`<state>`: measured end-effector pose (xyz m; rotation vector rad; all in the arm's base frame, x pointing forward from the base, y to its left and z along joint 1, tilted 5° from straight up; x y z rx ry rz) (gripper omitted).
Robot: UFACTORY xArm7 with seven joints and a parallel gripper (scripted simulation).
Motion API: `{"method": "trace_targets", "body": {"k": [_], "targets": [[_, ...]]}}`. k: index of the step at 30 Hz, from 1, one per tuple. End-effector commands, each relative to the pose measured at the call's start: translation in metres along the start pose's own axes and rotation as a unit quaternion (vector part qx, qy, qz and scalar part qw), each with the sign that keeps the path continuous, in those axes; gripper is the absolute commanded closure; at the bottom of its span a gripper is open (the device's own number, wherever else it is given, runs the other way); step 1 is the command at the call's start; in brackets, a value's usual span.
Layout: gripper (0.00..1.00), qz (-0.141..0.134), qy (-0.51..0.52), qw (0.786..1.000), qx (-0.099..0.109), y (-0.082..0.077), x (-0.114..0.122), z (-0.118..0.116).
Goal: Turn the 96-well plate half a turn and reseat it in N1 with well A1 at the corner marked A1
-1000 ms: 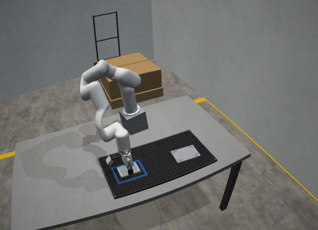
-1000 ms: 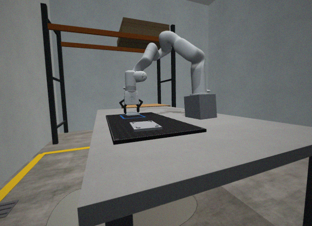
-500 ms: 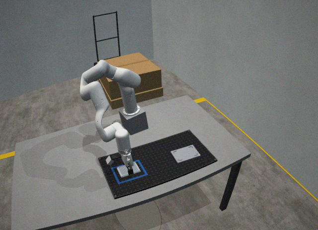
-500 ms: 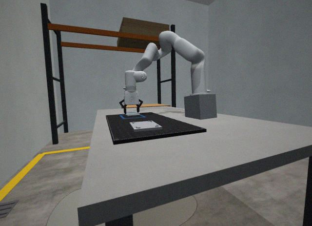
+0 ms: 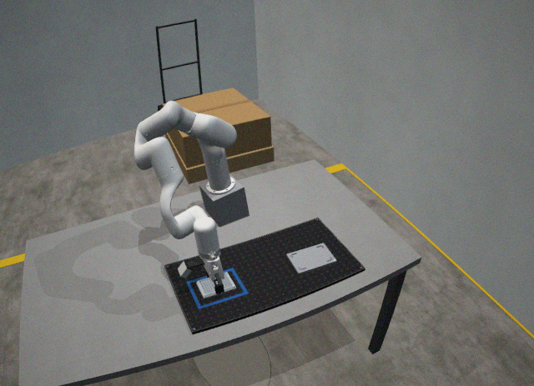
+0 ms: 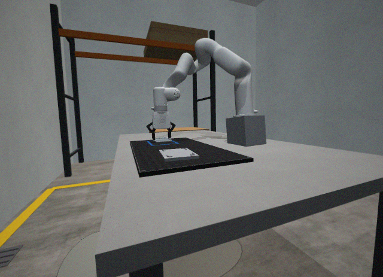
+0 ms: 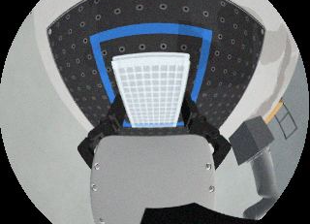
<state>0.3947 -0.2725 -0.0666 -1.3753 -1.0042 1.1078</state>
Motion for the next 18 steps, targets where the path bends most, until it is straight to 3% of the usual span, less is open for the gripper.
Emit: {"method": "trace_targets", "body": {"k": [1, 18], "targets": [[1.00, 0.001, 0.000, 1.000, -0.002, -0.0008, -0.0003, -0.0016], [1.00, 0.001, 0.000, 1.000, -0.002, 0.0017, -0.0003, -0.0016]]}}
Point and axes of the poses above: the point where the finger pads meet when closed, its own y axis out along the fingers, its own z axis across the jaws, x = y × z, the point moved 2 cm from there along -y, back along the fingers, and after that the axes turned 3 degrees about y, right-handed, at the moved point
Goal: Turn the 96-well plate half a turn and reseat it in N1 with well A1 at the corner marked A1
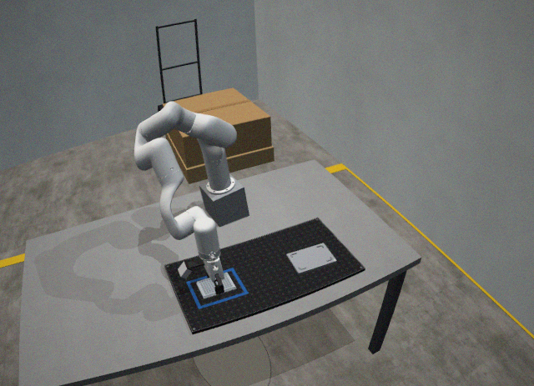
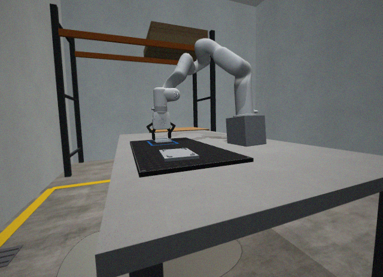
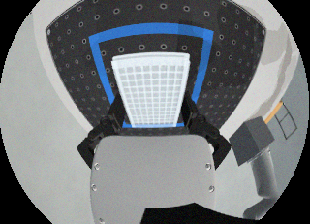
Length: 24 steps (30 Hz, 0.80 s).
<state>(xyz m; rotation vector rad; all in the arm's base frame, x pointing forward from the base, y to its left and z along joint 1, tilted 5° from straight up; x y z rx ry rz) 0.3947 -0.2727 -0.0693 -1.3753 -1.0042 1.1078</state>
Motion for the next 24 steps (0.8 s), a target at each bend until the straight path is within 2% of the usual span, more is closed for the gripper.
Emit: {"method": "trace_targets", "body": {"k": [1, 24], "targets": [[1.00, 0.001, 0.000, 1.000, -0.002, -0.0007, -0.0003, -0.0016], [1.00, 0.001, 0.000, 1.000, -0.002, 0.0028, -0.0003, -0.0016]]}}
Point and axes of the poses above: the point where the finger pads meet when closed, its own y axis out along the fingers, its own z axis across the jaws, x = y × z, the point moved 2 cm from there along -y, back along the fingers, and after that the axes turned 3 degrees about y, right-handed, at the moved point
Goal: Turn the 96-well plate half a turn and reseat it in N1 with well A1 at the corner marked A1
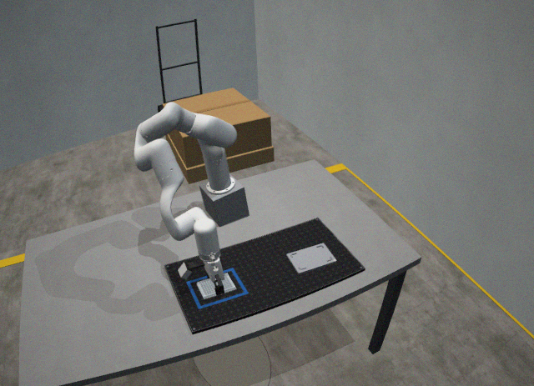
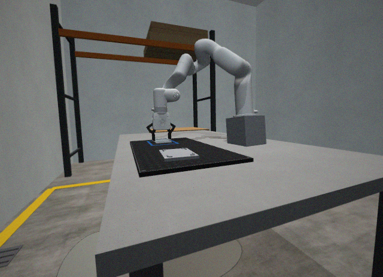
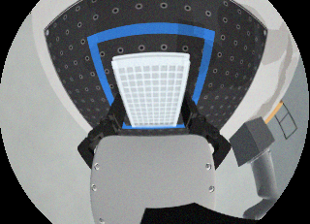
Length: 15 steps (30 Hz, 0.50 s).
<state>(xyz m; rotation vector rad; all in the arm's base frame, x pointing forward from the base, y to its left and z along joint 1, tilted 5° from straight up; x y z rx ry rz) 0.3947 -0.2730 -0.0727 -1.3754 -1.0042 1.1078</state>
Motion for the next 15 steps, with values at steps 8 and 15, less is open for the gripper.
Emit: {"method": "trace_targets", "body": {"k": [8, 15], "targets": [[1.00, 0.001, 0.000, 1.000, -0.002, 0.0005, -0.0003, -0.0016], [1.00, 0.001, 0.000, 1.000, -0.002, 0.0012, -0.0003, -0.0016]]}}
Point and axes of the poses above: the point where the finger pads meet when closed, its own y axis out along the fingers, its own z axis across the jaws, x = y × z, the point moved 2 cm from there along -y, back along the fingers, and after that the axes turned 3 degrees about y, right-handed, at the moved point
